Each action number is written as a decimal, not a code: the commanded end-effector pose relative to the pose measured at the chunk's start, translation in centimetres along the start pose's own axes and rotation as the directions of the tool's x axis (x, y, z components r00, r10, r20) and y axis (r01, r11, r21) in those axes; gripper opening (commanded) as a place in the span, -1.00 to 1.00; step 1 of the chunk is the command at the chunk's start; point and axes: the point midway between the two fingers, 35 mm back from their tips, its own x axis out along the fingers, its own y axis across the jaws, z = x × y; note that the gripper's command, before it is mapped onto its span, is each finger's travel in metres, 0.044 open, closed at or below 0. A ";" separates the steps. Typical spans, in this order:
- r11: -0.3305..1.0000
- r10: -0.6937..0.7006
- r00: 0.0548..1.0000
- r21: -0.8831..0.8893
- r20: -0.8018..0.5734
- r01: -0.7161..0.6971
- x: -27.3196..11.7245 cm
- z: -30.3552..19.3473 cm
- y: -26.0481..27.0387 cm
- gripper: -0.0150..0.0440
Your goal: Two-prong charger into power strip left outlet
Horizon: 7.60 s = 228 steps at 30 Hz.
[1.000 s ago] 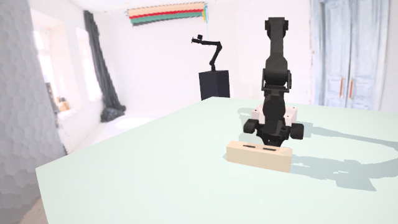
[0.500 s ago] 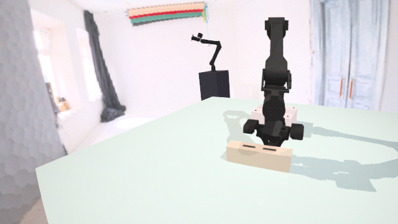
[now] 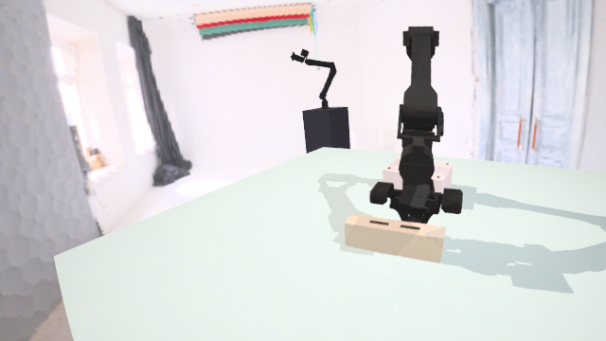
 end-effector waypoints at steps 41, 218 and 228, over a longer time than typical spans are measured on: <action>1.000 0.003 1.000 -0.004 0.004 -0.003 -0.3 0.5 0.1 -0.49; 1.000 0.002 0.999 -0.001 -0.037 -0.002 -0.1 1.1 0.0 1.00; 1.000 0.002 1.000 -0.002 -0.028 -0.002 0.0 0.9 0.0 1.00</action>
